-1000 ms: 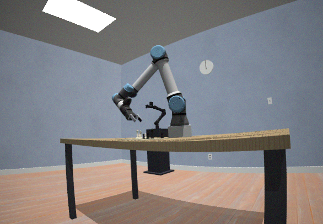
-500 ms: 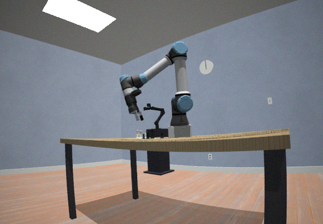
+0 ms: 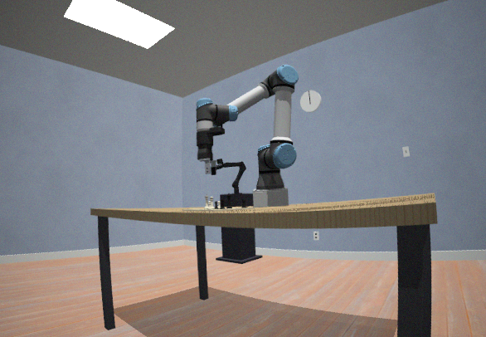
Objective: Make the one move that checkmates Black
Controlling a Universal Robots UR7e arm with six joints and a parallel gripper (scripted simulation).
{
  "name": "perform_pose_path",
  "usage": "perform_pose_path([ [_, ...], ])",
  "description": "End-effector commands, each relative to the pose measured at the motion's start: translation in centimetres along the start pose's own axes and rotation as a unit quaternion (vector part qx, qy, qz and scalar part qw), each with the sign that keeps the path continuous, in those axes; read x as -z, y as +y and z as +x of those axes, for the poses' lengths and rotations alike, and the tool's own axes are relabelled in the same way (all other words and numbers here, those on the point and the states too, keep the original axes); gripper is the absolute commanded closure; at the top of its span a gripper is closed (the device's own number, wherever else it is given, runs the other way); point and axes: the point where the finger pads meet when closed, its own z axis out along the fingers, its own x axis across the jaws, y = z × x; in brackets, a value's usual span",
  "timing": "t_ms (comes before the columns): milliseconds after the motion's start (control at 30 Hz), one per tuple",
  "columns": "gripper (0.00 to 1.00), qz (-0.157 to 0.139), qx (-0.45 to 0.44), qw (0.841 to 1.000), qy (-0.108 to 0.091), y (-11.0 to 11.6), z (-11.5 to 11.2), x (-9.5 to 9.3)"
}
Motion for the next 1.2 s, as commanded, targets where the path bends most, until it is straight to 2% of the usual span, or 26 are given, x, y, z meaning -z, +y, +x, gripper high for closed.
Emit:
perform_pose_path([
  [0, 0.0, -0.004, 0.001, 1.0, 0.001, 0.0, 0.1, 0.1],
  [333, 0.0, -0.004, 0.001, 1.0, 0.001, 0.0, 0.1, 0.1],
  [400, 0.0, -0.004, 0.001, 1.0, 0.001, 0.0, 0.1, -0.7],
  [533, 0.0, -0.004, 0.001, 1.0, 0.001, 0.0, 0.1, -3.3],
  [667, 0.0, -0.004, 0.001, 1.0, 0.001, 0.0, 0.1, -3.6],
  [700, 0.21, -0.004, 0.001, 1.0, 0.001, 0.0, 0.1, -3.6],
  [1167, 0.21, -0.004, 0.001, 1.0, 0.001, 0.0, 0.1, -3.6],
])
